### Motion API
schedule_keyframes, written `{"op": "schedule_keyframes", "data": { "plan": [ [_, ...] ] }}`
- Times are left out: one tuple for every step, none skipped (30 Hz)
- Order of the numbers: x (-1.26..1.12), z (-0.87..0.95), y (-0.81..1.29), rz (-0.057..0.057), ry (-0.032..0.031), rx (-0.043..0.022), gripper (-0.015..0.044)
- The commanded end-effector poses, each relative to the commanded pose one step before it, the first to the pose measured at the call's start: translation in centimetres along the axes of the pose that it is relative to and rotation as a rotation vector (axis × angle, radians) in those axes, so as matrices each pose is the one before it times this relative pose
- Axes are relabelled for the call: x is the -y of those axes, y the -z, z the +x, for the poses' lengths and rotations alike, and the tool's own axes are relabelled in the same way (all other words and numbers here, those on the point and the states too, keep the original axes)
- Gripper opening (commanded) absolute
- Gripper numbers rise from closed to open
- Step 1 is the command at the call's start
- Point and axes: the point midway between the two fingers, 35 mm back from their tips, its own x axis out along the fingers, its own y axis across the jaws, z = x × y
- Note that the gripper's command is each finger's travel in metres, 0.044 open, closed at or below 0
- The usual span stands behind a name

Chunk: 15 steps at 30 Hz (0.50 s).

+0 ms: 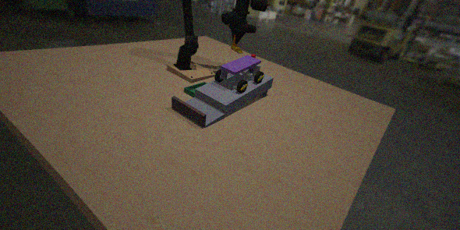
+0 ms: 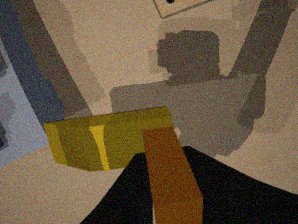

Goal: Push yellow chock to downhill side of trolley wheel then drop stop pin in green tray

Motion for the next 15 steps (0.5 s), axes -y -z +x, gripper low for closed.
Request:
{"op": "schedule_keyframes", "data": {
  "plan": [
    [-0.037, -0.013, -0.018, -0.0978, -0.00007, 0.00318, 0.0],
    [0.0, 0.0, -0.001, -0.034, 0.00014, -0.0002, 0.0],
    [0.0, 0.0, -0.001, -0.034, 0.00013, -0.0002, 0.0],
    [0.0, 0.0, 0.0, -0.0334, 0.00012, -0.00017, 0.0],
    [0.0, 0.0, 0.0, -0.0334, 0.00012, -0.00017, 0.0],
    [0.0, 0.0, 0.0, -0.0333, 0.00011, -0.00018, 0.0],
    [0.0, 0.0, 0.0, -0.0334, 0.0001, -0.00018, 0.0],
    [0.0, 0.0, 0.0, -0.0333, 0.0001, -0.00018, 0.0],
    [0.0, 0.0, 0.0, -0.0334, 0.00009, -0.00019, 0.0],
    [0.0, 0.0, -0.001, -0.0333, 0.00008, -0.00019, 0.0],
    [0.0, 0.0, -0.001, -0.0334, 0.00008, -0.00019, 0.0],
    [0.0, 0.0, -0.001, -0.0333, 0.00007, -0.0002, 0.0],
    [0.0, 0.0, -0.001, -0.0334, 0.00006, -0.0002, 0.0],
    [0.0, 0.0, -0.001, -0.0334, 0.00006, -0.0002, 0.0],
    [0.0, 0.0, -0.001, -0.0334, 0.00005, -0.0002, 0.0]
  ]
}}
